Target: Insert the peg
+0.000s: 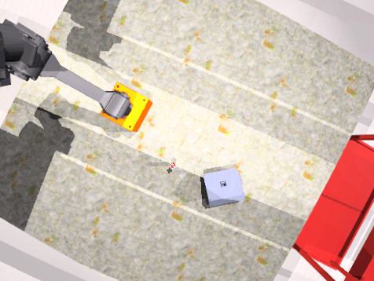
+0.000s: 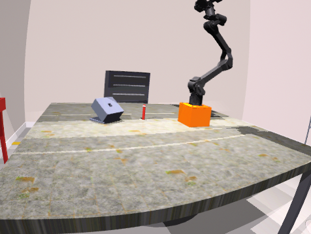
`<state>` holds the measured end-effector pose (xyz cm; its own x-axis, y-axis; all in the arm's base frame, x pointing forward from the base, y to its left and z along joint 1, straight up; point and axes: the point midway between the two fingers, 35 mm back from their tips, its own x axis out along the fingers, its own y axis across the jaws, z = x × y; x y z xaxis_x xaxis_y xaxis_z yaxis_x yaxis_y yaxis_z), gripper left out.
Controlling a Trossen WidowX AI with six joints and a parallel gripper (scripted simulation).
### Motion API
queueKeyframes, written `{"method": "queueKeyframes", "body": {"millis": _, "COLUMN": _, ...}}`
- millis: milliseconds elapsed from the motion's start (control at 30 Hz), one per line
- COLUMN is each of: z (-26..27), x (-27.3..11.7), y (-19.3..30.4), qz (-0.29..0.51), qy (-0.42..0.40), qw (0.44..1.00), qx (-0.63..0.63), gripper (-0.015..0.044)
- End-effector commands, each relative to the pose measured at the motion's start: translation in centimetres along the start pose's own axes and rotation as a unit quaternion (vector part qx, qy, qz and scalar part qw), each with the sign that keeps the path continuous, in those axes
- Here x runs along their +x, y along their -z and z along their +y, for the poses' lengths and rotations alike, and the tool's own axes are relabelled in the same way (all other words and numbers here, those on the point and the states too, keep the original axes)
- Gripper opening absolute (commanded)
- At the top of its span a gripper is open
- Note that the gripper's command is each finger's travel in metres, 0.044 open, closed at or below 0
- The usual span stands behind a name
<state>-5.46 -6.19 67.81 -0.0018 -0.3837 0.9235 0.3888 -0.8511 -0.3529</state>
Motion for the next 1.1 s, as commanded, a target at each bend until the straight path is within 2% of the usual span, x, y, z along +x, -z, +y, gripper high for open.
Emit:
{"method": "queueKeyframes", "body": {"millis": 0, "z": 0.0, "x": 0.0, "y": -0.1, "qz": -0.002, "qy": 0.0, "qw": 1.0, "qx": 0.001, "gripper": 0.0426}}
{"method": "queueKeyframes", "body": {"millis": 33, "z": 0.2, "x": 0.0, "y": -0.6, "qz": -0.008, "qy": -0.001, "qw": 1.0, "qx": 0.004, "gripper": 0.044}}
{"method": "queueKeyframes", "body": {"millis": 533, "z": 5.2, "x": -1.9, "y": -12.9, "qz": -0.155, "qy": -0.076, "qw": 0.981, "qx": 0.087, "gripper": 0.044}}
{"method": "queueKeyframes", "body": {"millis": 1067, "z": 12.2, "x": -7.2, "y": -24.0, "qz": -0.282, "qy": -0.216, "qw": 0.918, "qx": 0.178, "gripper": 0.044}}
